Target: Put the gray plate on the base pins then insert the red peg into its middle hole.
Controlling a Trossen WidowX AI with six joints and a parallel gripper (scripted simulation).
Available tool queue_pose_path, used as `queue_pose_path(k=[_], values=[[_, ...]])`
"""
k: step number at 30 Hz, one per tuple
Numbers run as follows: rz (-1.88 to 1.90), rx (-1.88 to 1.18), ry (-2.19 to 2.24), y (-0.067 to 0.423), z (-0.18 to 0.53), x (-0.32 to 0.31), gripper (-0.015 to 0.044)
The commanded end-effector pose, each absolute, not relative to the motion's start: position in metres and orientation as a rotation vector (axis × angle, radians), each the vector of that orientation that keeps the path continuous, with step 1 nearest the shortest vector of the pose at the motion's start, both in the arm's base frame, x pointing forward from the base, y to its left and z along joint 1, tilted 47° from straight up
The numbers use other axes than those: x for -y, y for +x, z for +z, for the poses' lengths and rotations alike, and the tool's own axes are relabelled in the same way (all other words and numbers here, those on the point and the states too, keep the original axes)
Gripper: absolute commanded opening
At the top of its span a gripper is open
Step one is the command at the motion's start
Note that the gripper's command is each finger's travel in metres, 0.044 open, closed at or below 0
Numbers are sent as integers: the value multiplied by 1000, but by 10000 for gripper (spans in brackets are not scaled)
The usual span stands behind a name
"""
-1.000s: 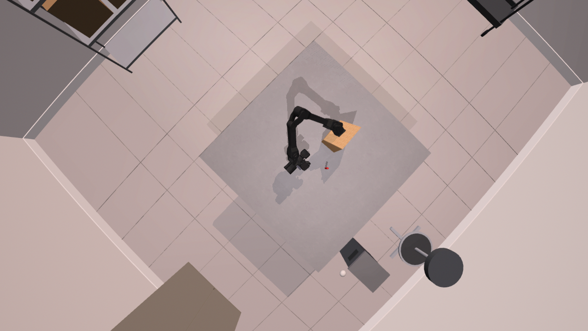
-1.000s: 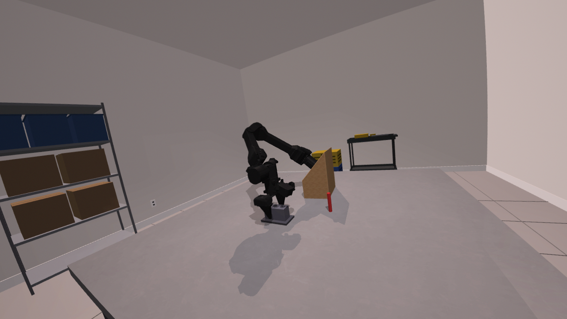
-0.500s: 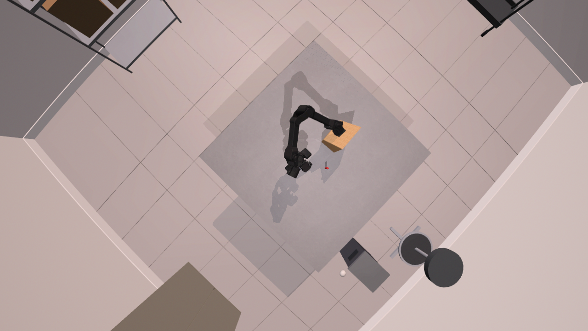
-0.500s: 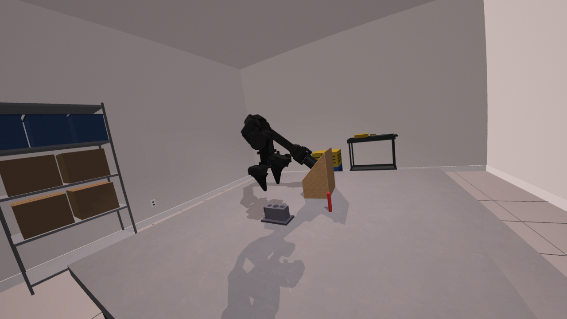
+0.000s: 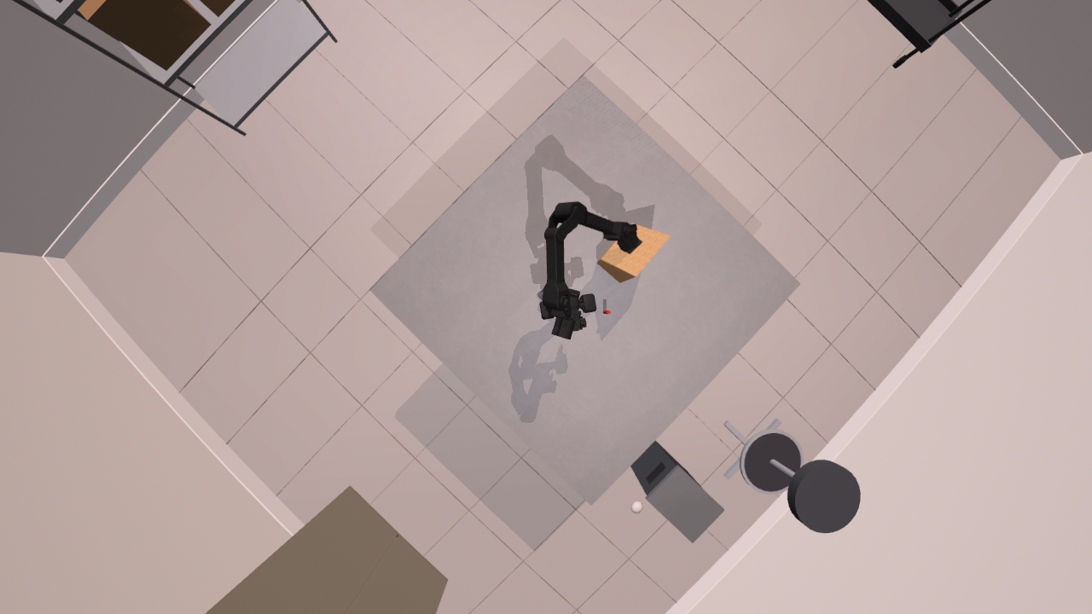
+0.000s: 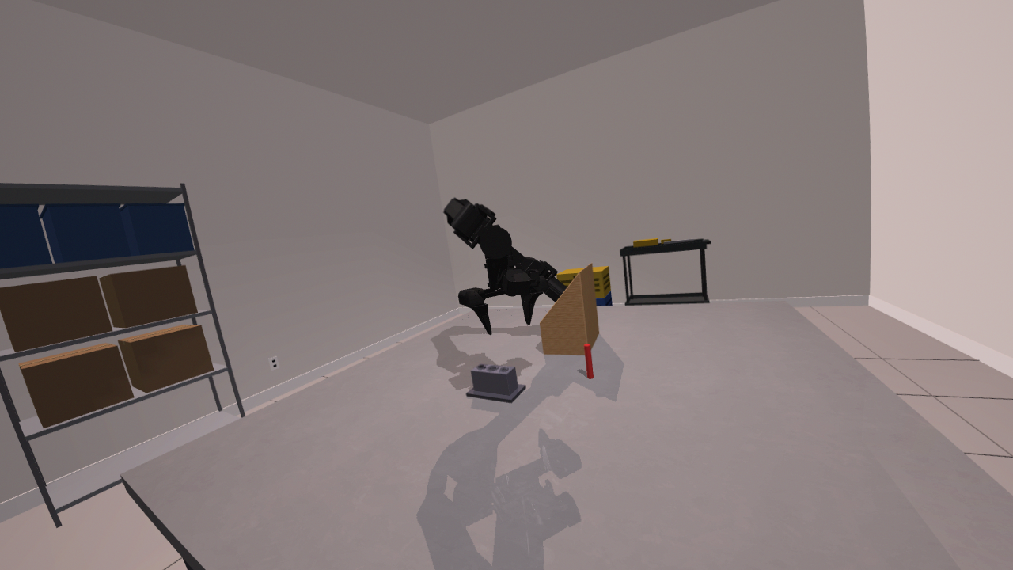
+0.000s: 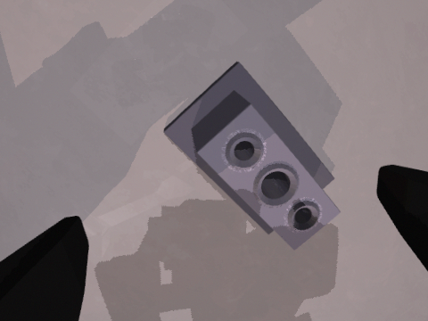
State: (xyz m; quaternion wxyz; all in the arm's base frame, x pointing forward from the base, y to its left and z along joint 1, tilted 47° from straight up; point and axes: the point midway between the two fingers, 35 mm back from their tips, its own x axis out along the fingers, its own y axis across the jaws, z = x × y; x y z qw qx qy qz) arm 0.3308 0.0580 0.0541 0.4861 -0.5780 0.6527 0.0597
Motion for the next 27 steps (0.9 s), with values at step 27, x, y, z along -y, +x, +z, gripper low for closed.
queue_pose_path(k=[27], values=[[-1126,-918,159,223,-56,-136,440]])
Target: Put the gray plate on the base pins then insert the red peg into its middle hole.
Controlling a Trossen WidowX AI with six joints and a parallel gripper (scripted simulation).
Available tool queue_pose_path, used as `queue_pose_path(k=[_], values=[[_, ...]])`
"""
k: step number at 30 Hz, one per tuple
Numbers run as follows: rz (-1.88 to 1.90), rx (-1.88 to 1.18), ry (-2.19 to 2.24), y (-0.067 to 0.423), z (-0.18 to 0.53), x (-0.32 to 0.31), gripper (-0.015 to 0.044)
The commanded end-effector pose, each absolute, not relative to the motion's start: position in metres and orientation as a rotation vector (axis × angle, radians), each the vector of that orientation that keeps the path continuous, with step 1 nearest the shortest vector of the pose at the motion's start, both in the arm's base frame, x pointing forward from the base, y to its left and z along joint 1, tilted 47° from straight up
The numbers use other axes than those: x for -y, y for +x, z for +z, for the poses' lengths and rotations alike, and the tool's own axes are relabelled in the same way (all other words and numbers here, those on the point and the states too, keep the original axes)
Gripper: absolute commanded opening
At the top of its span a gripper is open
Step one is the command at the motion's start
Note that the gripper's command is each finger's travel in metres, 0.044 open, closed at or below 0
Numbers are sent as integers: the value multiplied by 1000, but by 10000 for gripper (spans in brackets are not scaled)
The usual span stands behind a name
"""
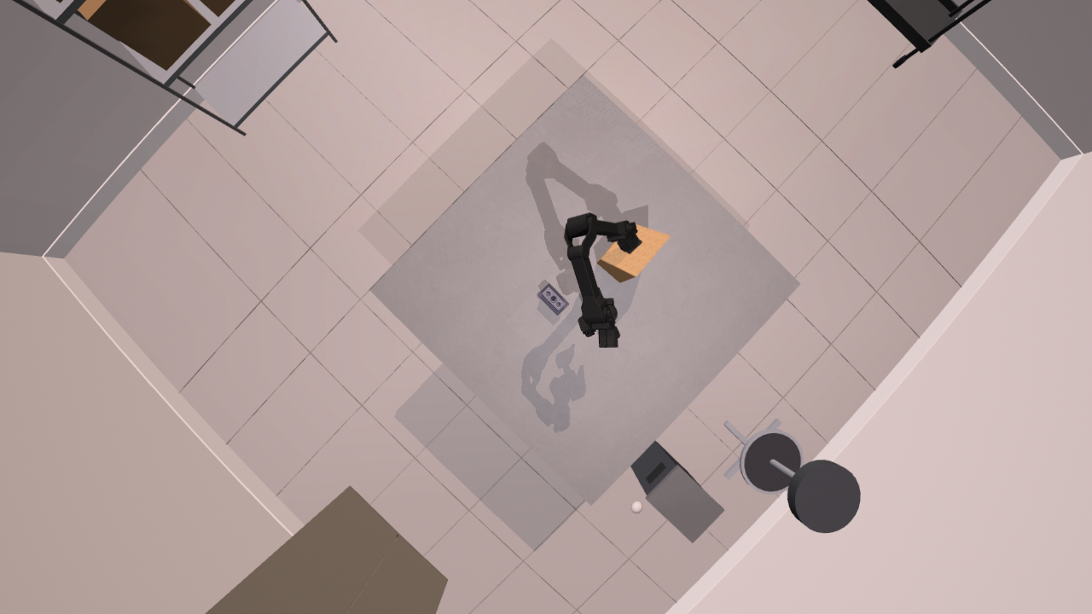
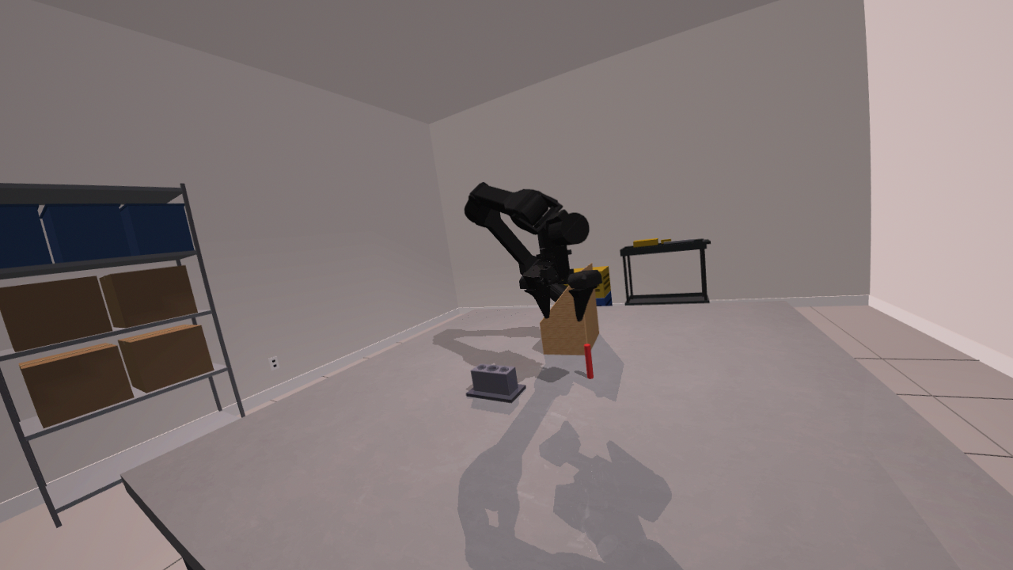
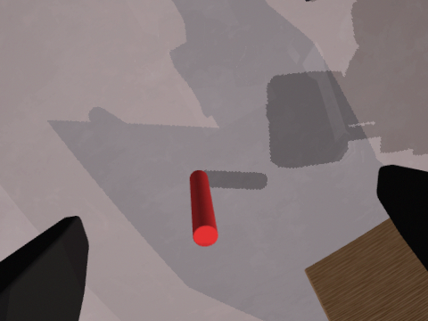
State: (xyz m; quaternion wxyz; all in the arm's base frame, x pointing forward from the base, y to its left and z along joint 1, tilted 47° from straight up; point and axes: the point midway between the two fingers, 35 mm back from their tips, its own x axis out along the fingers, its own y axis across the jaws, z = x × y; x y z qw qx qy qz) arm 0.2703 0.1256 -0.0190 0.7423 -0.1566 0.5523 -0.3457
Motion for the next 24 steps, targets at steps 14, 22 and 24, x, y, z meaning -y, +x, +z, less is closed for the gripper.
queue_pose_path(k=[14,22,24], values=[[-1152,-888,201,219,-57,-136,440],[-1152,-887,201,227,-75,-115,440],[-1152,-886,200,228,-77,-113,440]])
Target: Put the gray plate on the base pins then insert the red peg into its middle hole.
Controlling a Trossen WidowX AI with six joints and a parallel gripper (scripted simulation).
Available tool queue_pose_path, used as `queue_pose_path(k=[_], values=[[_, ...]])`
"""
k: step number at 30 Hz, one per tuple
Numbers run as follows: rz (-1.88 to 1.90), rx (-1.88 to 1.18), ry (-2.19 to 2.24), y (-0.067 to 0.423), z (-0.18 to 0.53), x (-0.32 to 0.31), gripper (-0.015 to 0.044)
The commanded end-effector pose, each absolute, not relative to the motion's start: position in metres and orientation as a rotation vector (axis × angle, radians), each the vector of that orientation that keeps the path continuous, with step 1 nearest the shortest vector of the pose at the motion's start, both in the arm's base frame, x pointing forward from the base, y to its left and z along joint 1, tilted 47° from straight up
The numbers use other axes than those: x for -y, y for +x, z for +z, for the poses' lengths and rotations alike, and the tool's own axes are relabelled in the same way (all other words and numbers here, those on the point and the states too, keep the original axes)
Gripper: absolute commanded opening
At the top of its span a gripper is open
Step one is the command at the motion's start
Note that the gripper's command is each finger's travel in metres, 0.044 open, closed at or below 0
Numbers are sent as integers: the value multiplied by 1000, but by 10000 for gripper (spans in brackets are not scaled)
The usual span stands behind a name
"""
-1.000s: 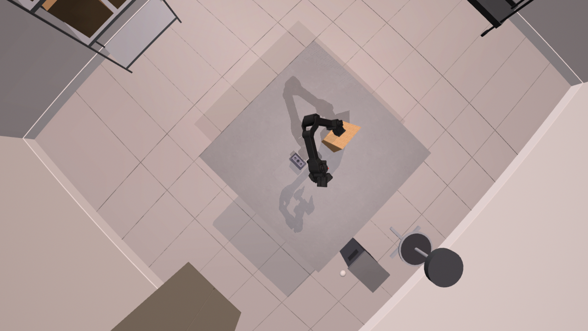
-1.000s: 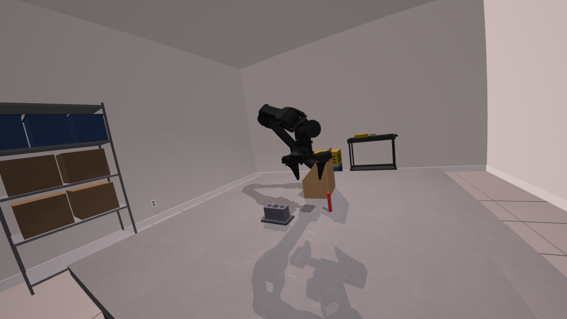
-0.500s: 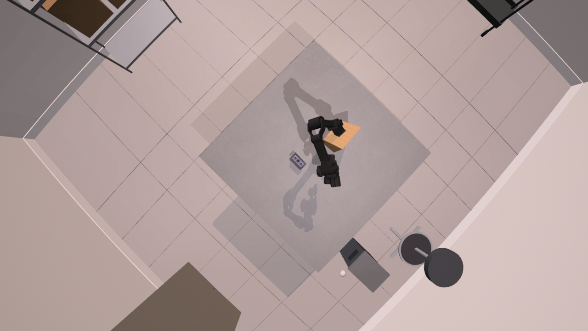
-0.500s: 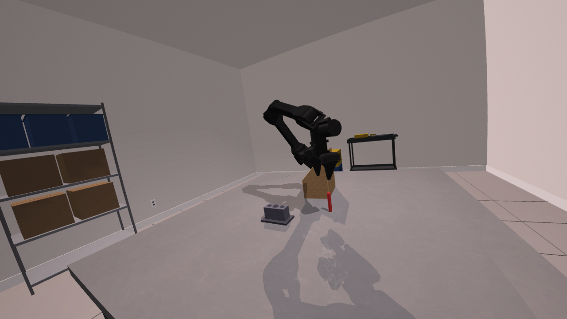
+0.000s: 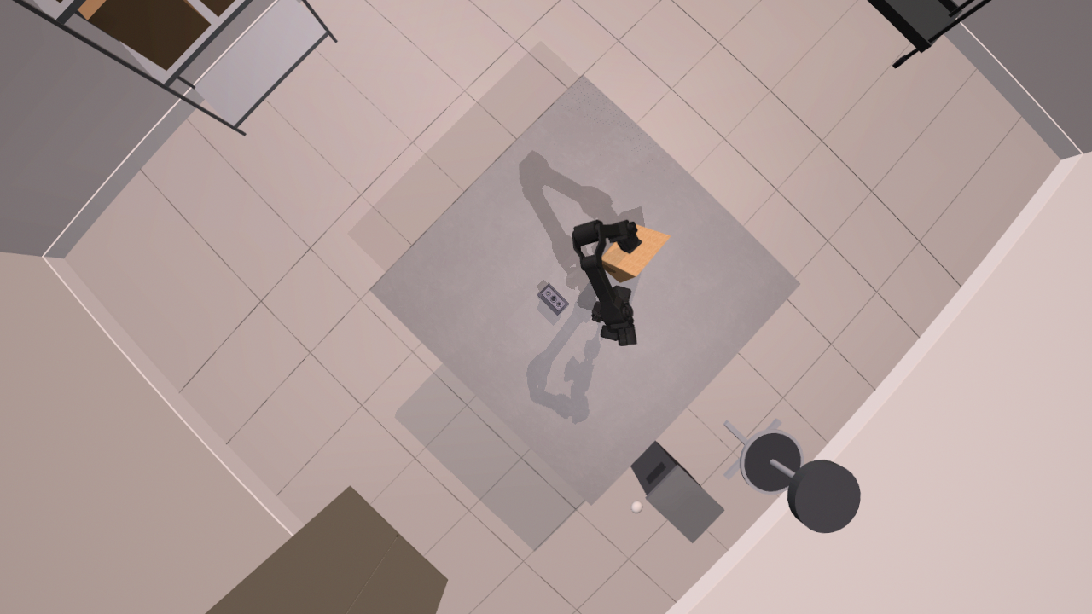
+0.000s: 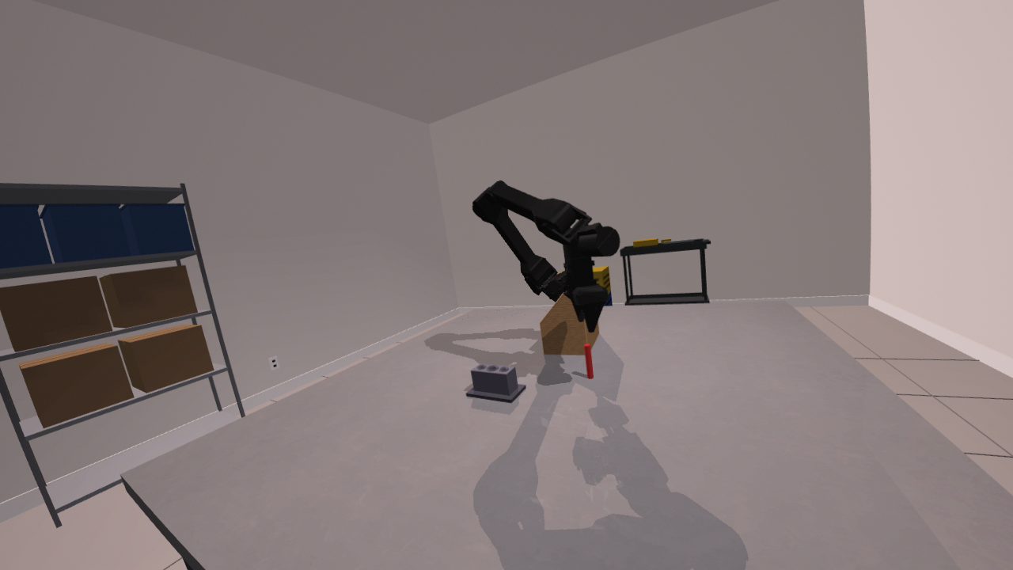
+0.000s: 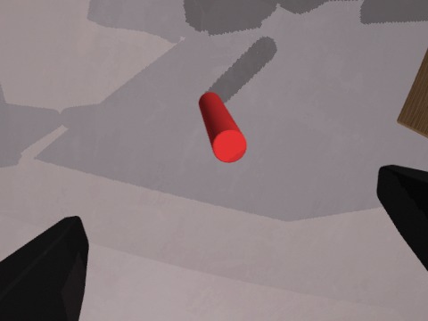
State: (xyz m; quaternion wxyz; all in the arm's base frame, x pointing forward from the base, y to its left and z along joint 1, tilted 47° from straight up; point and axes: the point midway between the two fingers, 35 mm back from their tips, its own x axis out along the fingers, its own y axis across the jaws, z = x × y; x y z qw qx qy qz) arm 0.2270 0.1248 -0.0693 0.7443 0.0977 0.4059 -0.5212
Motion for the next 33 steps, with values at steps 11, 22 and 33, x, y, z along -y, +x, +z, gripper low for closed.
queue_pose_path(k=[11,22,33], values=[[-1152,-886,200,229,-88,-101,440],[-1152,-886,200,231,-101,-89,440],[-1152,-885,200,233,-113,-76,440]])
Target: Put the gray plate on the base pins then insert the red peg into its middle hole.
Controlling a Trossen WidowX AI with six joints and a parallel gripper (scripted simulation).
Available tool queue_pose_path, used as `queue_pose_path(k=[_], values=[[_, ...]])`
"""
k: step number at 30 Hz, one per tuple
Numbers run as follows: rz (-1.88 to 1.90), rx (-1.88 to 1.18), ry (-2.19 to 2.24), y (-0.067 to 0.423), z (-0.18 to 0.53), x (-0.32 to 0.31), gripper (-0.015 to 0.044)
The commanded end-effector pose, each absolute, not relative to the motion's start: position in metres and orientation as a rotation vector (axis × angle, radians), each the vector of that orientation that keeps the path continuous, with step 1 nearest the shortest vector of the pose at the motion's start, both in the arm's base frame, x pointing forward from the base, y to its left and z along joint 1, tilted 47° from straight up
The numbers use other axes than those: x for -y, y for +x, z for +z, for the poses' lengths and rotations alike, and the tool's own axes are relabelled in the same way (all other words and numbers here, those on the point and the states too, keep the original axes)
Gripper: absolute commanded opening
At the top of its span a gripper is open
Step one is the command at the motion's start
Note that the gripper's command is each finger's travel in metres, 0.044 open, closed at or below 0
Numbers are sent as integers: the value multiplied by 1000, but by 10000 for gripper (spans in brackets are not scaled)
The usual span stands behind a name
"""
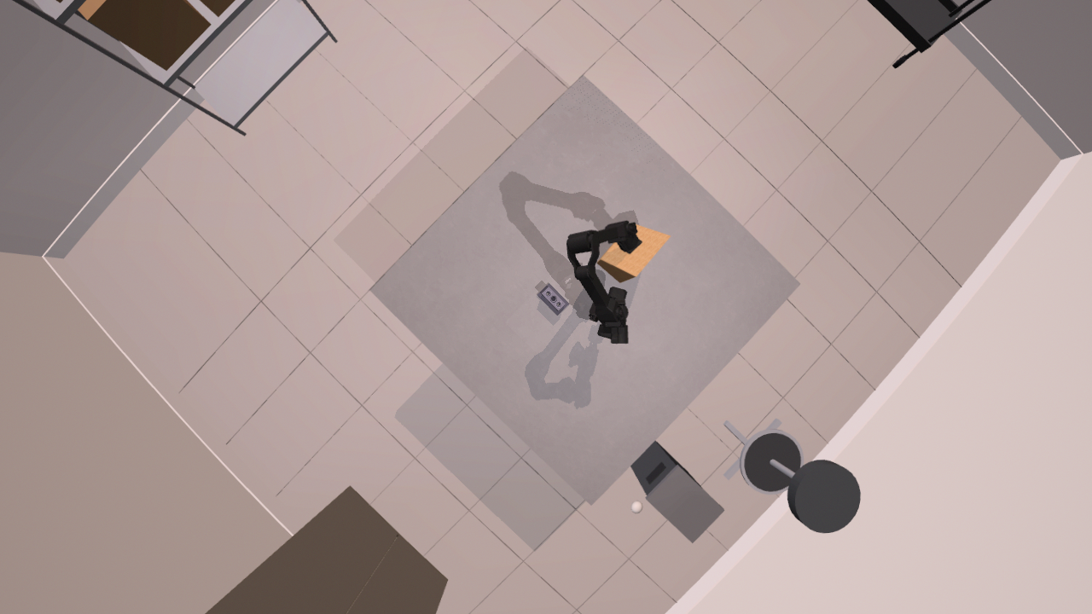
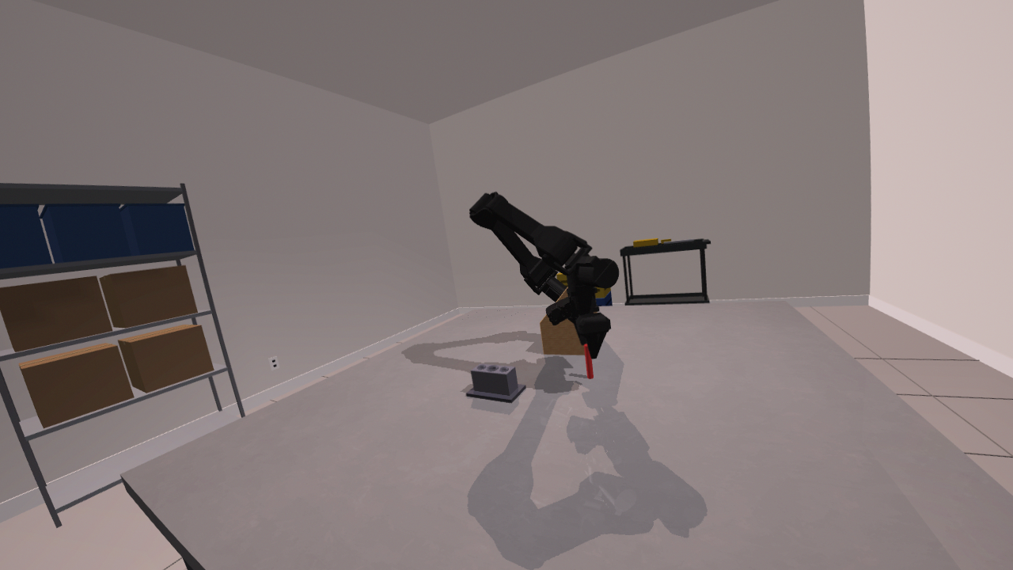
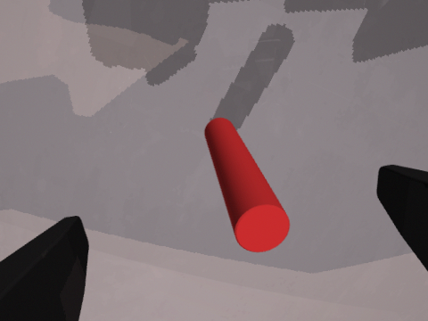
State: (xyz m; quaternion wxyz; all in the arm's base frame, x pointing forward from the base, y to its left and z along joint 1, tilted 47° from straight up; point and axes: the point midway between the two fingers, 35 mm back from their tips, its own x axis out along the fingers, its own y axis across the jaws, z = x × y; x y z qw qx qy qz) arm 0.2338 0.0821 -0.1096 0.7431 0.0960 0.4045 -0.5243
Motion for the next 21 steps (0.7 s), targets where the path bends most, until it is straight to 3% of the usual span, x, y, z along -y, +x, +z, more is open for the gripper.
queue_pose_path(k=[1,13,21], values=[[-1152,-885,200,233,-115,-75,440],[-1154,-883,198,234,-126,-62,440],[-1154,-883,198,234,-126,-62,230]])
